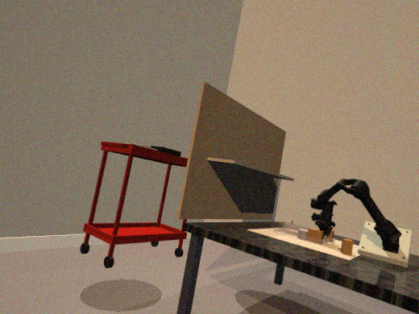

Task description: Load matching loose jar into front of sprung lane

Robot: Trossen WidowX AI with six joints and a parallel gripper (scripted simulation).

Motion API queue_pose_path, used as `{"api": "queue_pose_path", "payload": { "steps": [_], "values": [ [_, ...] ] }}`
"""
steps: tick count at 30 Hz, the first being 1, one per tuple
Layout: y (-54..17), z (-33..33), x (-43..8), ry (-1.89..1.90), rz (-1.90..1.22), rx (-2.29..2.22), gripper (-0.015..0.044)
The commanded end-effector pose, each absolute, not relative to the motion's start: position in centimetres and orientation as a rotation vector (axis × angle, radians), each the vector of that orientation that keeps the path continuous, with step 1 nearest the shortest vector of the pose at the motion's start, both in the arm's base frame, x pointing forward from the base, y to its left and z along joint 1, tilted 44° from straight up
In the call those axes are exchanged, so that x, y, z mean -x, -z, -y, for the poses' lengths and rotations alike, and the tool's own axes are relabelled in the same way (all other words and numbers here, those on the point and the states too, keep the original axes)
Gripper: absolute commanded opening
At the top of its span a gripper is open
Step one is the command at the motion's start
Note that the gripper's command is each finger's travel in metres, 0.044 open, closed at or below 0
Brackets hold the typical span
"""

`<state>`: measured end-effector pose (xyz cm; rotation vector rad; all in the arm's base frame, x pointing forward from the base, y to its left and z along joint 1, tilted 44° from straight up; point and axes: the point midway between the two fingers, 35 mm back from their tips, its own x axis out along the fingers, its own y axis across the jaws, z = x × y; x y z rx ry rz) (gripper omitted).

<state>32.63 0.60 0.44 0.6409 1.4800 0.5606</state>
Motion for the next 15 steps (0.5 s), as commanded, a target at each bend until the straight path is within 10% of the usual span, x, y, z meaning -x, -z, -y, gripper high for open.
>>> {"api": "queue_pose_path", "payload": {
  "steps": [1,15],
  "values": [
    [-0.8,-0.3,-32.7,-0.562,-1.478,-0.639,0.0284],
    [-1.9,0.8,-31.8,-0.561,-1.479,-0.639,0.0284]
  ]
}}
